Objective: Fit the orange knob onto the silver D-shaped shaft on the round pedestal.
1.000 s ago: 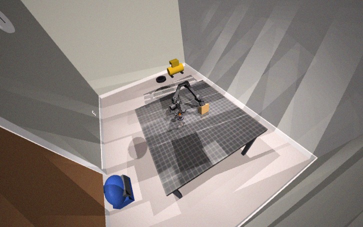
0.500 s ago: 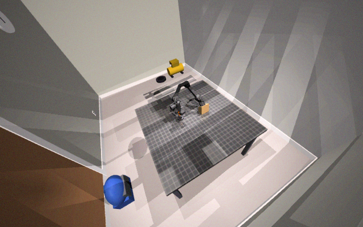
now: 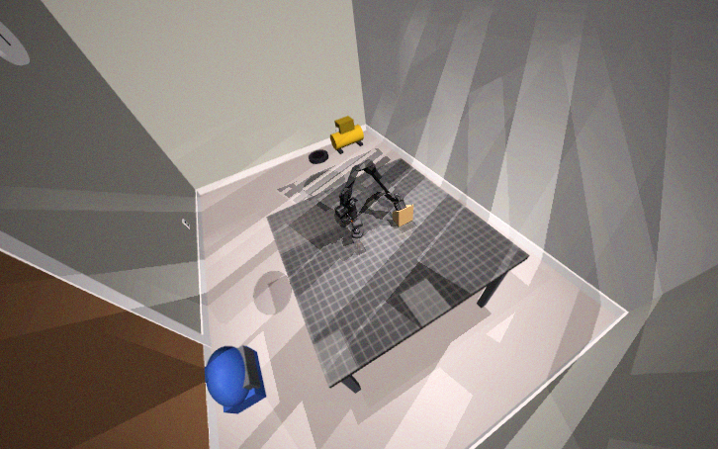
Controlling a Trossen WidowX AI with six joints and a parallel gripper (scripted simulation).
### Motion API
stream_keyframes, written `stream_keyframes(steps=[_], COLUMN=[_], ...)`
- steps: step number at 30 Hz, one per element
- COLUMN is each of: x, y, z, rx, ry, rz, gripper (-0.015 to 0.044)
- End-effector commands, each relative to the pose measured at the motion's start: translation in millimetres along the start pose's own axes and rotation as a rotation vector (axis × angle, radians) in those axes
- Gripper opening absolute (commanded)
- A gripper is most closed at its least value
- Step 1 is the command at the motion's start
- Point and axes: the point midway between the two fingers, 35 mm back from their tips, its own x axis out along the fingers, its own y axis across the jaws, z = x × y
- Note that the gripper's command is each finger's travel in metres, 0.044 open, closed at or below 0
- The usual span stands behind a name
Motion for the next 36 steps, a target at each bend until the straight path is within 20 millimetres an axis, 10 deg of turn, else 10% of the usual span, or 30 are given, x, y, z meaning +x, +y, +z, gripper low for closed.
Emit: stream_keyframes(steps=[1,36], x=[-0.5,-0.5], y=[-1.0,-0.5], z=[0.0,-1.3], rx=[0.108,1.052], ry=[-0.004,-0.005], rz=[-0.003,-0.001], gripper=[0.0000,0.0000])
